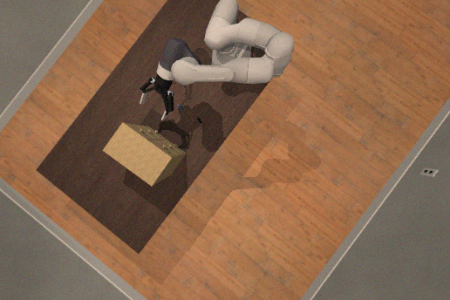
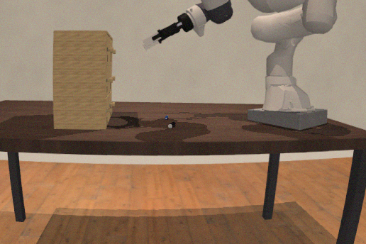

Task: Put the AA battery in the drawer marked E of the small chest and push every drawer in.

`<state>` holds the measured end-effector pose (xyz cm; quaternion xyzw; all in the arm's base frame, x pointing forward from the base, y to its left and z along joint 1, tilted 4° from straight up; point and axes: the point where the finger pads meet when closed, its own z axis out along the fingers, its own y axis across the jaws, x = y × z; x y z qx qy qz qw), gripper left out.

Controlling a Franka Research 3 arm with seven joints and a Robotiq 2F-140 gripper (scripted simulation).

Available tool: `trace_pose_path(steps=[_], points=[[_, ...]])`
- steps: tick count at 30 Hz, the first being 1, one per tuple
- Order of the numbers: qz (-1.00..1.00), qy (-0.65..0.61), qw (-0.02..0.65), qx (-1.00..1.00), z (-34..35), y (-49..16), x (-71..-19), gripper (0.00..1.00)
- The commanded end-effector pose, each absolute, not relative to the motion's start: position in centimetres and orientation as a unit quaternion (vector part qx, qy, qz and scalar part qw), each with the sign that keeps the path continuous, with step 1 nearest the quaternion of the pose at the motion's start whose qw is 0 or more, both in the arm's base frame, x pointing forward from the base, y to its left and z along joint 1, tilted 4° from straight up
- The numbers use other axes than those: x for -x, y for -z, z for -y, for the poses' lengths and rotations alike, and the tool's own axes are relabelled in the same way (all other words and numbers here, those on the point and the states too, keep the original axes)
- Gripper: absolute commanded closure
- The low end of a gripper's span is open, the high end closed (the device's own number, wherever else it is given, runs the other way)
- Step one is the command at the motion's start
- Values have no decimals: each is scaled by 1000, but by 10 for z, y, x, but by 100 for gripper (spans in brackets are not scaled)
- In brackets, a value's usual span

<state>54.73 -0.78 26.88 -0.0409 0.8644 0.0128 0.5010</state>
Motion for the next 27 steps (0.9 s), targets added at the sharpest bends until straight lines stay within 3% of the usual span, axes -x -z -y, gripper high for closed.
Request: trace_pose_path(steps=[1, 5, 6, 27], points=[[-855, -4, 515, 65, 8, -272, -550, 0], [-854, -4, 515, 65, 8, -272, -550, 0], [-854, -4, 515, 65, 8, -272, -550, 80], [-854, -4, 515, 65, 8, -272, -550, 80]])
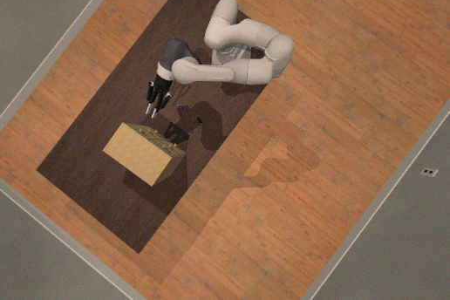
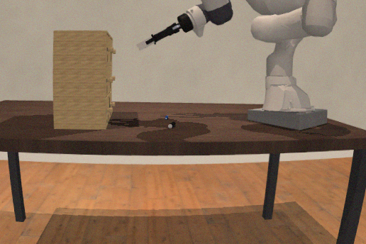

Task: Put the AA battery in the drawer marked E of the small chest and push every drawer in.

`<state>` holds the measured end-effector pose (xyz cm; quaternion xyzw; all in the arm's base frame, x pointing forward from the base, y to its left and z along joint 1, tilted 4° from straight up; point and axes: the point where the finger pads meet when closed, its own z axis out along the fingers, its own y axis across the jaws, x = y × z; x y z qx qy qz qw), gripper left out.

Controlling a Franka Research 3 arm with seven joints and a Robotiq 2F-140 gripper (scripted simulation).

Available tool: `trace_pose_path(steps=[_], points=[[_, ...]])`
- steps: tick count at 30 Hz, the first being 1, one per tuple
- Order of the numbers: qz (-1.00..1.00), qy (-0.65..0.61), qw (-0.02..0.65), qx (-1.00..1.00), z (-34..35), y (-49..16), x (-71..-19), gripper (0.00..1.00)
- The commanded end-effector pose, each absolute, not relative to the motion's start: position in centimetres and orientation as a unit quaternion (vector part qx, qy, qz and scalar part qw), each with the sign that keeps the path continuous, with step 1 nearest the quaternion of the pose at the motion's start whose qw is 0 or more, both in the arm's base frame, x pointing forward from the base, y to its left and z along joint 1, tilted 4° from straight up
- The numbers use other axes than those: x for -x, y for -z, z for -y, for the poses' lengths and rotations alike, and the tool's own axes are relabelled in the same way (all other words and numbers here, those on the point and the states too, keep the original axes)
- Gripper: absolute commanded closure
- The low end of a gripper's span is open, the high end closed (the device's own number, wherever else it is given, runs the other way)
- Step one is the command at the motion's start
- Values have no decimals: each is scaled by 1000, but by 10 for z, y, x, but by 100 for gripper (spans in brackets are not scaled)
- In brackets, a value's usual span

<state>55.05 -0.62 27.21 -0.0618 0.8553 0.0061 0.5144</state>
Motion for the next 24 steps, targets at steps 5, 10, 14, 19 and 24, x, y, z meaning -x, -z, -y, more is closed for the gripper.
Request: trace_pose_path(steps=[5, 10, 14, 19, 24], points=[[-854, -4, 515, 65, 7, -271, -553, 80], [-854, -4, 515, 65, 7, -270, -559, 80], [-854, -4, 515, 65, 6, -267, -569, 80], [-854, -4, 515, 65, 4, -262, -586, 80], [-854, -4, 515, 65, 3, -258, -602, 80]])
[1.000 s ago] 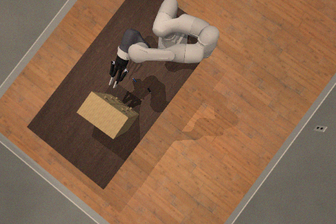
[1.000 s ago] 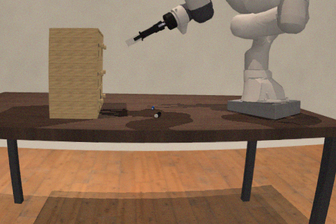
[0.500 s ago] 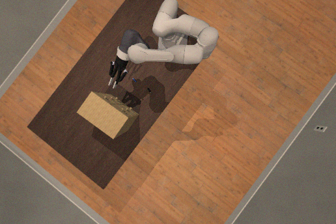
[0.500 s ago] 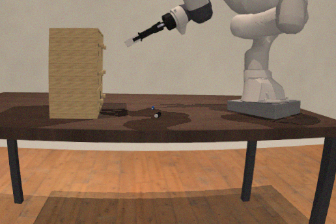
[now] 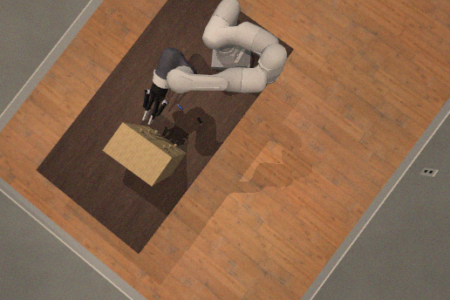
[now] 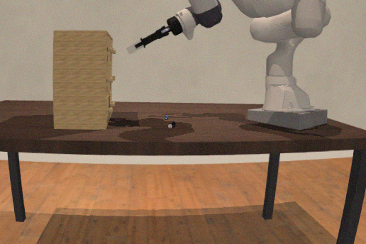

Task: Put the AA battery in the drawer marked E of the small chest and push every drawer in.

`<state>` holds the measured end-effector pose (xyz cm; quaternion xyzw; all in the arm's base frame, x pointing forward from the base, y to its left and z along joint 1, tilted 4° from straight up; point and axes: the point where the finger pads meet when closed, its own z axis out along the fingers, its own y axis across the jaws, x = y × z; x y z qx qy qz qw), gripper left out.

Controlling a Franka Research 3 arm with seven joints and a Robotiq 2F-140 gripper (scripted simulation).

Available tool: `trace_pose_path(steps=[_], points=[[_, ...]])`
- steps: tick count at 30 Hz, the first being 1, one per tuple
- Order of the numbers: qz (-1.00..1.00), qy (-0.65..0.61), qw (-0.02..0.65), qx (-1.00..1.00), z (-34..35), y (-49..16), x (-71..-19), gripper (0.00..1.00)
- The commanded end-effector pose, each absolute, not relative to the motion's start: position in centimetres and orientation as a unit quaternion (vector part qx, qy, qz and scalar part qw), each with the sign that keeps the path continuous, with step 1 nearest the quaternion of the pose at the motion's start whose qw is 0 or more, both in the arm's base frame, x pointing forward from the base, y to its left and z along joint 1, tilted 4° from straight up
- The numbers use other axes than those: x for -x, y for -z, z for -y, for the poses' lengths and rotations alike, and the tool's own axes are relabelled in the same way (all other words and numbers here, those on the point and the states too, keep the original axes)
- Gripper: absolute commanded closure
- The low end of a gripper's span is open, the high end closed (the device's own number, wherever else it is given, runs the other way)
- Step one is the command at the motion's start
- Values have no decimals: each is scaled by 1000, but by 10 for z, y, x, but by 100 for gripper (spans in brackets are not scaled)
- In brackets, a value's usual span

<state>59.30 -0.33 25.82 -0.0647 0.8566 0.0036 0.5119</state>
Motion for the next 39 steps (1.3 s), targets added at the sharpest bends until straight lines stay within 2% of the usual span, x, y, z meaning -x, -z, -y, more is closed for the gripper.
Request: trace_pose_path(steps=[1, 39], points=[[-854, -4, 515, 65, 2, -257, -604, 80], [-854, -4, 515, 65, 1, -255, -615, 80]])
